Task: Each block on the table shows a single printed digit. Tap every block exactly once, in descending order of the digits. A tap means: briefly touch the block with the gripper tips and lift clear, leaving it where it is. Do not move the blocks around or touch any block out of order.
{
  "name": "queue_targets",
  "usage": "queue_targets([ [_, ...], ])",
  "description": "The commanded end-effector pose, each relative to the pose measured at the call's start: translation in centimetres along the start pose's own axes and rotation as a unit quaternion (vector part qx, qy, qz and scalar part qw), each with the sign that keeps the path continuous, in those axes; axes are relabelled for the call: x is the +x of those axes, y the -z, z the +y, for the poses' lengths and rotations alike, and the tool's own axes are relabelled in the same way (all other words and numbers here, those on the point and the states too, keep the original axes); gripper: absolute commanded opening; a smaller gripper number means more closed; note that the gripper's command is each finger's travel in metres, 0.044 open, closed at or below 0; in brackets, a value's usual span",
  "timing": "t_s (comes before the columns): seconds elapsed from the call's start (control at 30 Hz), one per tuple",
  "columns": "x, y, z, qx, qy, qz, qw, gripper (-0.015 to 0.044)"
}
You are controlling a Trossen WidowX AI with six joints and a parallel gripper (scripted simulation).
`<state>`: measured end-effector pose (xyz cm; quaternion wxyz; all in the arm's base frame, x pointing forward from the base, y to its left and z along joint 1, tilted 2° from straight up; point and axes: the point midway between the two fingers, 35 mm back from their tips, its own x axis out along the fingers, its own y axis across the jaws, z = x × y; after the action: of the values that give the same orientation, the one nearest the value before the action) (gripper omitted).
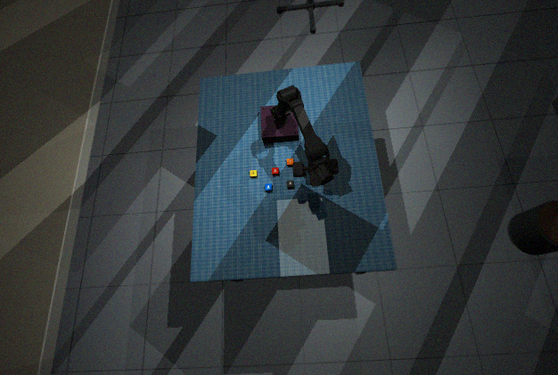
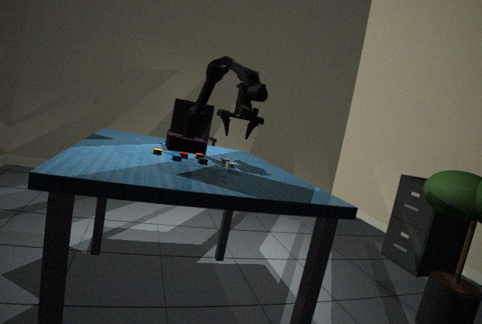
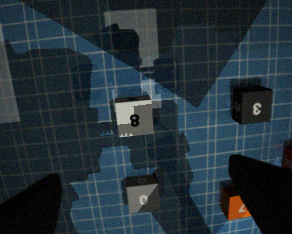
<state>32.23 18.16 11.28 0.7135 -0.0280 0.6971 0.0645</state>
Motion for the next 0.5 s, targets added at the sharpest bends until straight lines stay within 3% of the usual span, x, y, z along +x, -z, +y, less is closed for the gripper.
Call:
queue_targets([
  [0.0, -0.1, -0.2, 0.1, -0.002, -0.001, -0.002, 1.000, 0.0400],
  [0.33, -0.1, -0.2, -0.2, -0.002, -0.001, -0.002, 1.000, 0.0400],
  [0.47, -0.1, -0.6, -6.1, -0.002, 0.002, -0.002, 1.000, 0.0400],
])
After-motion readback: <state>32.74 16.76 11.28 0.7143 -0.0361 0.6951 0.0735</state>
